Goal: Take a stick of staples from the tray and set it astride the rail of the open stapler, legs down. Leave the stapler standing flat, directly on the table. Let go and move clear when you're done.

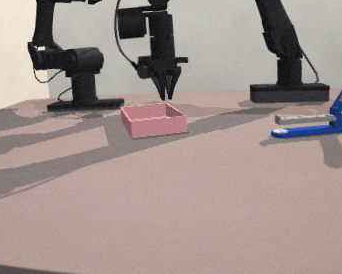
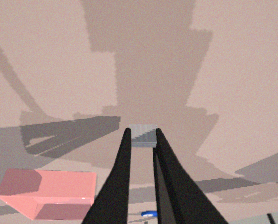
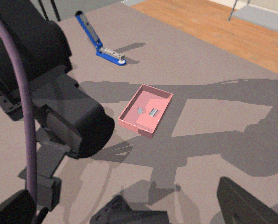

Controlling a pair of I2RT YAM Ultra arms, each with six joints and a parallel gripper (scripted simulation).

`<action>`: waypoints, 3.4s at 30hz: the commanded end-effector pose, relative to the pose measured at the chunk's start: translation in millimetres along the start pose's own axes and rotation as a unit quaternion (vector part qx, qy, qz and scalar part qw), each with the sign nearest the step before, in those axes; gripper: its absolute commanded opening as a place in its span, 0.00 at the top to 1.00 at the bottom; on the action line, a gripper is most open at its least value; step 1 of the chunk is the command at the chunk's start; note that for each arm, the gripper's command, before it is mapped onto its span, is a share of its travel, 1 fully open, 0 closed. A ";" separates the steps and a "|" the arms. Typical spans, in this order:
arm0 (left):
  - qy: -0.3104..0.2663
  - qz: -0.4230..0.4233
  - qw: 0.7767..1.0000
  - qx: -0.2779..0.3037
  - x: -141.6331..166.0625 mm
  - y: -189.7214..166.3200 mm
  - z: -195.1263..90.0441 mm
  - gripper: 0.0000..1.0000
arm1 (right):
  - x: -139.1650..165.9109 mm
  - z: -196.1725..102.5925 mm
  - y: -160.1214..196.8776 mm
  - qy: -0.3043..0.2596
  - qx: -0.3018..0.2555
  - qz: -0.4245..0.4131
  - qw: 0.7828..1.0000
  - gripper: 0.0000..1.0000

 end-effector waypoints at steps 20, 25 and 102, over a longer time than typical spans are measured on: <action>-0.229 0.013 0.972 -0.046 16.0 3.5 5.5 0.91 | -1.3 -4.0 0.1 -0.005 0.003 0.001 1.000 0.00; -0.257 0.007 0.965 -0.049 22.3 1.7 8.8 0.91 | -1.3 -4.0 0.1 -0.005 0.003 0.001 1.000 0.00; -0.455 0.018 0.887 -0.084 68.9 7.1 -4.8 0.69 | -1.3 -4.0 0.1 -0.005 0.003 0.001 1.000 0.00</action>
Point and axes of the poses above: on each arm, the point where the finger pads meet when closed, its own z axis out along the fingers, its own y axis across the jaws, x = y × z, the point moved 4 cm from there along -z, back along the fingers, and after that the axes turned 8 degrees about z, right-handed, at the moved point
